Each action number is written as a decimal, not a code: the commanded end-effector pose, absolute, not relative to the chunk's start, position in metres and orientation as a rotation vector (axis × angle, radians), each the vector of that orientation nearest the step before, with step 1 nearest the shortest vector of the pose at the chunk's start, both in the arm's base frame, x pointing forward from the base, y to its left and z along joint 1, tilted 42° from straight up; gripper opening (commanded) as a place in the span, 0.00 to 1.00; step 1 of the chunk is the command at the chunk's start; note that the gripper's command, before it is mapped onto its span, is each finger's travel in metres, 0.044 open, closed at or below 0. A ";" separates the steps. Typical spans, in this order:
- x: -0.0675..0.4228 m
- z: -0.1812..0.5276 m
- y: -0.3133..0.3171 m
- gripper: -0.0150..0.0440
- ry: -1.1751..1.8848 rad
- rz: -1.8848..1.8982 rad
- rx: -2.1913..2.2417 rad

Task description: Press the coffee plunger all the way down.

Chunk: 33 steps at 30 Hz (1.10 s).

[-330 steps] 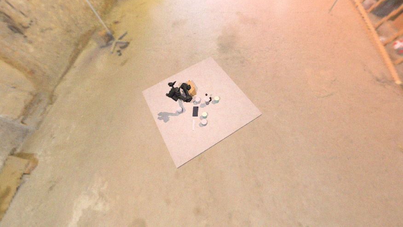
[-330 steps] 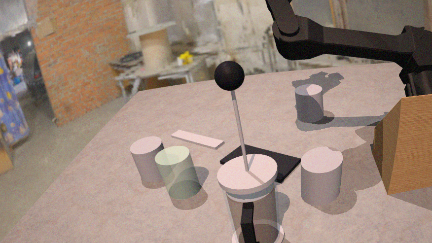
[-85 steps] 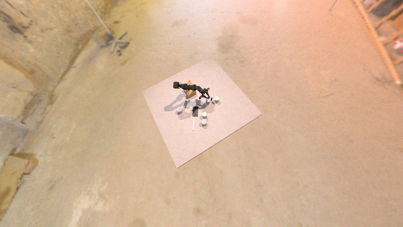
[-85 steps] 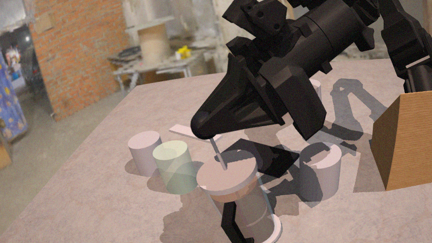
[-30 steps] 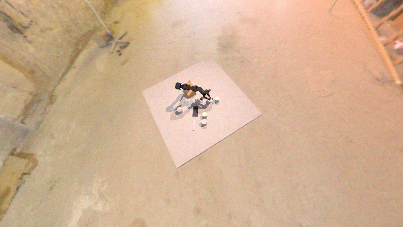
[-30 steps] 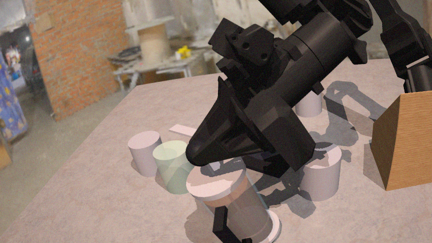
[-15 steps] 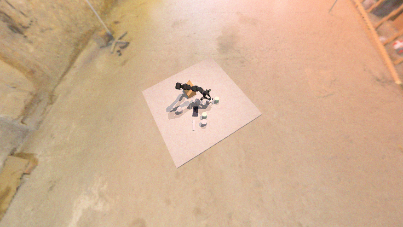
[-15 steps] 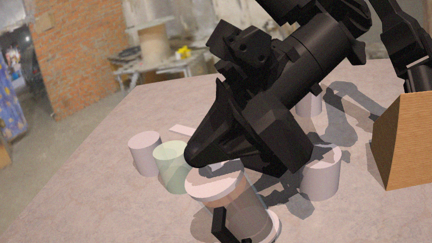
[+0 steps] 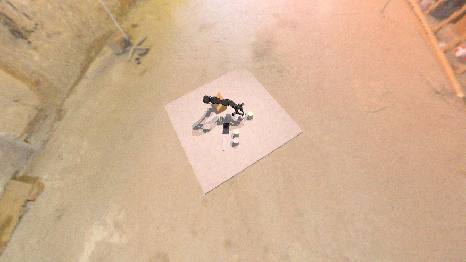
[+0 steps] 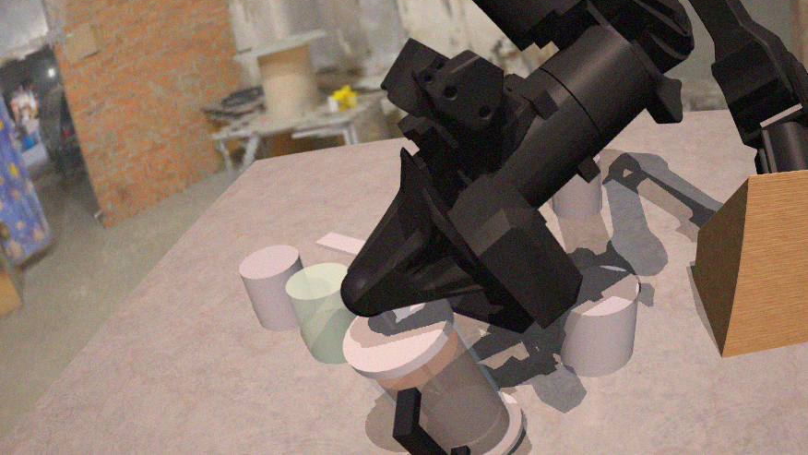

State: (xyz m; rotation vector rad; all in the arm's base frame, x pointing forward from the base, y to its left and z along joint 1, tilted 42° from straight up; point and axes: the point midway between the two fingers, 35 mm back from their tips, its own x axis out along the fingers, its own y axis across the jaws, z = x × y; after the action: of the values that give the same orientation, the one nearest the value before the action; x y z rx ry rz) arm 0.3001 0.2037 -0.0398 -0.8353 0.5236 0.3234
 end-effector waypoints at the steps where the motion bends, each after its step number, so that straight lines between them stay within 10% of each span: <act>1: 0.300 -0.044 0.200 0.45 0.540 0.318 -0.848; 33: 0.303 -0.041 0.205 0.45 0.527 0.321 -0.838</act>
State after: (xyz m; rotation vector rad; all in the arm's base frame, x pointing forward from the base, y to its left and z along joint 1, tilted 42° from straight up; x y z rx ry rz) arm 0.3028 0.2048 -0.0413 -0.8374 0.5256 0.3208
